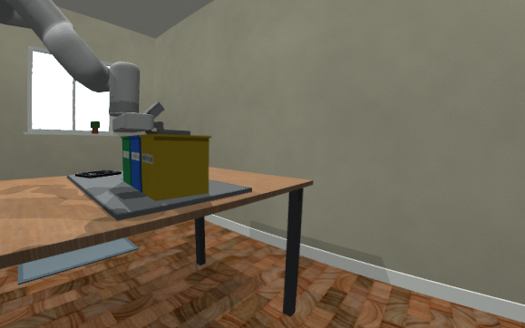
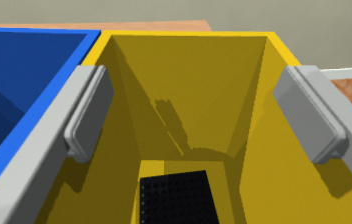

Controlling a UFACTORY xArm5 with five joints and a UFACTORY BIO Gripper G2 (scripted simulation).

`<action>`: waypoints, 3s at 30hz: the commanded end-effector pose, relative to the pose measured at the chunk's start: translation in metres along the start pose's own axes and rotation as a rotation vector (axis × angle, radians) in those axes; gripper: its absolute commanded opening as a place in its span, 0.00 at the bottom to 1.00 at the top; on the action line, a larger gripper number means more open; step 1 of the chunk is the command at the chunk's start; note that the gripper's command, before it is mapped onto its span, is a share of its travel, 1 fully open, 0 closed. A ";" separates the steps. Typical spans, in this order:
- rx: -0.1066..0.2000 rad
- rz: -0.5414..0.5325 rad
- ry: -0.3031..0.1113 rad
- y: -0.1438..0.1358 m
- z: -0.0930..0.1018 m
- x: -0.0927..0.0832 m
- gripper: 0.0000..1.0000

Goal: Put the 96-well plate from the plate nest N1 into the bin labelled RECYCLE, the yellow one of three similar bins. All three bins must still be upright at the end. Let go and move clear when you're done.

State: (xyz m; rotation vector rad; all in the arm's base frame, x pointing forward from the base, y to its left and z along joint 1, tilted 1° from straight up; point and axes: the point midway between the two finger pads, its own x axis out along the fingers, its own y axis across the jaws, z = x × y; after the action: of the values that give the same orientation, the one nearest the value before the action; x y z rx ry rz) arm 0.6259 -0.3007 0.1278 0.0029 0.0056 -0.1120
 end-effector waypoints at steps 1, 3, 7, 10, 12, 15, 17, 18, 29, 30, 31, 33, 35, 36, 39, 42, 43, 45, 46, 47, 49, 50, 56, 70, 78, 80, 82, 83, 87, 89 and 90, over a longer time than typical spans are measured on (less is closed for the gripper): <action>0.004 0.000 -0.008 -0.001 0.010 0.001 0.18; 0.004 0.000 -0.008 -0.001 0.013 0.001 0.18; 0.004 0.000 -0.008 -0.001 0.017 0.001 0.18; 0.004 0.000 -0.008 -0.001 0.022 0.001 0.18; 0.004 0.000 -0.008 -0.001 0.025 0.001 0.18; 0.004 0.000 -0.008 -0.001 0.030 0.001 0.18; 0.004 0.000 -0.008 -0.001 0.033 0.001 0.18; 0.004 0.000 -0.008 -0.001 0.035 0.001 0.18; 0.004 0.033 -0.008 0.004 0.036 -0.001 0.18; 0.004 0.067 -0.008 0.008 0.037 -0.003 0.18; 0.004 0.098 -0.008 0.013 0.038 -0.005 0.18; 0.004 0.098 -0.008 0.021 0.040 -0.009 0.18; 0.004 0.098 -0.008 0.030 0.043 -0.013 0.18; 0.004 0.098 -0.008 0.035 0.044 -0.015 0.18; 0.004 0.098 -0.008 0.039 0.045 -0.017 0.18; 0.004 0.098 -0.008 0.052 0.048 -0.023 0.18; 0.004 0.098 -0.008 0.057 0.049 -0.025 0.18; 0.004 0.098 -0.008 0.066 0.052 -0.030 0.18; 0.004 0.098 -0.008 0.070 0.053 -0.032 0.18; 0.004 0.098 -0.008 0.075 0.054 -0.034 0.18; 0.004 0.098 -0.008 0.083 0.056 -0.038 0.18; 0.004 0.098 -0.008 0.088 0.058 -0.040 0.18; 0.004 0.098 -0.008 0.106 0.062 -0.048 0.18; 0.005 0.098 -0.008 0.168 0.078 -0.076 0.18; 0.005 0.098 -0.008 0.194 0.085 -0.088 0.18; 0.005 0.098 -0.008 0.203 0.087 -0.092 0.18; 0.005 0.098 -0.008 0.212 0.090 -0.097 0.18; 0.005 0.098 -0.008 0.216 0.091 -0.099 0.18; 0.005 0.098 -0.008 0.234 0.096 -0.107 0.18; 0.006 0.098 -0.008 0.238 0.097 -0.109 0.18; 0.006 0.098 -0.008 0.238 0.097 -0.109 0.18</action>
State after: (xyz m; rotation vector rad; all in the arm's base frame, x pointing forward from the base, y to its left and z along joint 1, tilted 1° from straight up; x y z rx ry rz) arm 0.5497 -0.0661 0.2193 0.0005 0.0031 -0.0104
